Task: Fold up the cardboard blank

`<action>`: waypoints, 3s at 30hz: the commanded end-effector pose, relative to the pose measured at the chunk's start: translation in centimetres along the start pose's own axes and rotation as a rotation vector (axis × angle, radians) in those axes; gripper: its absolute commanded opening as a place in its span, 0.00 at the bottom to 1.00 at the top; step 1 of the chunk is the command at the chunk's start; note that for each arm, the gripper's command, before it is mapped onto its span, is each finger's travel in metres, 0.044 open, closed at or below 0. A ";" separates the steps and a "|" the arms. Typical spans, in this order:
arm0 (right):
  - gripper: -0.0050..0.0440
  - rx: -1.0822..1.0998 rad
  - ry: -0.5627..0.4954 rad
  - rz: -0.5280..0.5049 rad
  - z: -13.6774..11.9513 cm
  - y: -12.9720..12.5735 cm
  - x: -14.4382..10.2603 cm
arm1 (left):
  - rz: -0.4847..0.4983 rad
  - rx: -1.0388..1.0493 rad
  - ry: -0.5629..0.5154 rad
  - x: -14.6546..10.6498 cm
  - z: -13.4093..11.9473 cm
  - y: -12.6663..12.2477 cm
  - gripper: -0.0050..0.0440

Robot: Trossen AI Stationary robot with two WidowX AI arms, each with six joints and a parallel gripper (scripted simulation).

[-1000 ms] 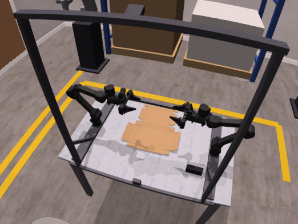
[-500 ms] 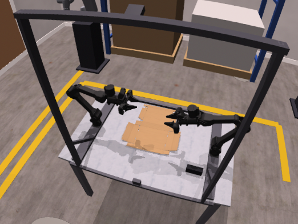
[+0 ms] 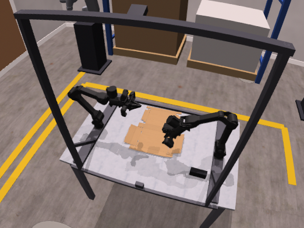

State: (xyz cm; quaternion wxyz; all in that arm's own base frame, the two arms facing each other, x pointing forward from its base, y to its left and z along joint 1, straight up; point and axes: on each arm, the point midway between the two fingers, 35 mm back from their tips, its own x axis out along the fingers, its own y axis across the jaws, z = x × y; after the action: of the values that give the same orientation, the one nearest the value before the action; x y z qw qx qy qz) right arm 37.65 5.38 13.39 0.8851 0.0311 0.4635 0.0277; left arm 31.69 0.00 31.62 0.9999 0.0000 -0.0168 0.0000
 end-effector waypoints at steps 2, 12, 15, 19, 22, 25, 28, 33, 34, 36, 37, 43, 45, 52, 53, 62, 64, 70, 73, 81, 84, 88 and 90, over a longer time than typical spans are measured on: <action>0.61 0.009 0.215 -0.021 -1.6 1.1 2.5 | 0.000 0.000 -0.016 -0.1 0.7 0.0 0.10; 0.61 -0.003 0.561 -0.075 -6.3 2.1 5.1 | 0.000 0.000 -0.016 -0.1 0.7 0.0 0.10; 0.61 -0.004 0.580 -0.078 -6.6 2.2 5.2 | 0.000 0.000 -0.016 -0.1 0.7 0.0 0.10; 0.61 -0.004 0.580 -0.078 -6.6 2.2 5.2 | -0.005 -0.005 0.011 0.3 0.2 -0.2 0.20; 0.61 -0.004 0.580 -0.078 -6.6 2.2 5.2 | -0.028 -0.028 0.155 1.9 -2.4 -1.0 0.34; 0.61 -0.004 0.580 -0.078 -6.6 2.2 5.2 | -0.048 -0.049 0.308 3.2 -5.2 -2.0 0.44; 0.61 -0.004 0.580 -0.078 -6.6 2.2 5.2 | -0.063 -0.066 0.466 4.1 -8.3 -3.0 0.54; 0.61 -0.004 0.580 -0.078 -6.6 2.2 5.2 | -0.080 -0.083 0.726 4.9 -13.2 -4.9 0.62; 0.61 -0.004 0.580 -0.078 -6.6 2.2 5.2 | -0.081 -0.084 0.776 4.9 -14.1 -5.3 0.62; 0.61 -0.004 0.580 -0.078 -6.6 2.2 5.2 | -0.081 -0.084 0.876 4.7 -16.0 -5.9 0.62; 0.61 -0.004 0.580 -0.078 -6.6 2.2 5.2 | -0.081 -0.083 0.926 4.6 -16.8 -6.2 0.62; 0.61 -0.004 0.580 -0.078 -6.6 2.2 5.2 | -0.071 -0.073 1.126 3.7 -20.2 -7.4 0.62; 0.61 -0.004 0.580 -0.078 -6.6 2.2 5.2 | -0.055 -0.057 1.276 2.3 -22.3 -7.9 0.62; 0.61 -0.004 0.580 -0.078 -6.6 2.2 5.2 | -0.007 -0.007 1.574 -0.3 -26.1 -9.2 0.62; 0.61 -0.004 0.580 -0.078 -6.6 2.2 5.2 | -0.005 -0.005 1.581 -0.4 -26.2 -9.2 0.62; 0.61 0.008 0.582 -0.038 -7.3 2.0 6.3 | -0.037 -0.038 1.580 -0.4 -27.5 -9.0 0.62; 0.61 0.019 0.582 -0.003 -7.9 1.7 7.3 | -0.066 -0.066 1.577 -0.4 -28.7 -8.9 0.62; 0.61 0.019 0.582 -0.002 -7.9 1.7 7.3 | -0.066 -0.067 1.577 -0.4 -28.7 -8.9 0.62; 0.61 0.019 0.582 -0.002 -7.9 1.7 7.3 | -0.066 -0.067 1.577 -0.4 -28.7 -8.9 0.62; 0.61 0.019 0.582 -0.002 -7.9 1.7 7.3 | -0.066 -0.067 1.577 -0.4 -28.7 -8.9 0.62; 0.61 0.019 0.582 -0.002 -7.9 1.7 7.3 | -0.066 -0.067 1.577 -0.4 -28.7 -8.9 0.62; 0.61 0.019 0.582 -0.002 -8.0 1.7 7.4 | -0.066 -0.067 1.577 -0.4 -28.8 -8.9 0.62; 0.61 0.019 0.582 -0.002 -8.0 1.7 7.4 | -0.066 -0.067 1.577 -0.4 -28.9 -8.9 0.62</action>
State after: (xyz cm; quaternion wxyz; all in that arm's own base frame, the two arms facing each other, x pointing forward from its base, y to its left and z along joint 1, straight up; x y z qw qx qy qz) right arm 34.85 7.78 2.24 0.7058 0.0281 0.7074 0.0255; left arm 31.94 -8.82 2.37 0.7098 -0.0285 0.7033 -0.0271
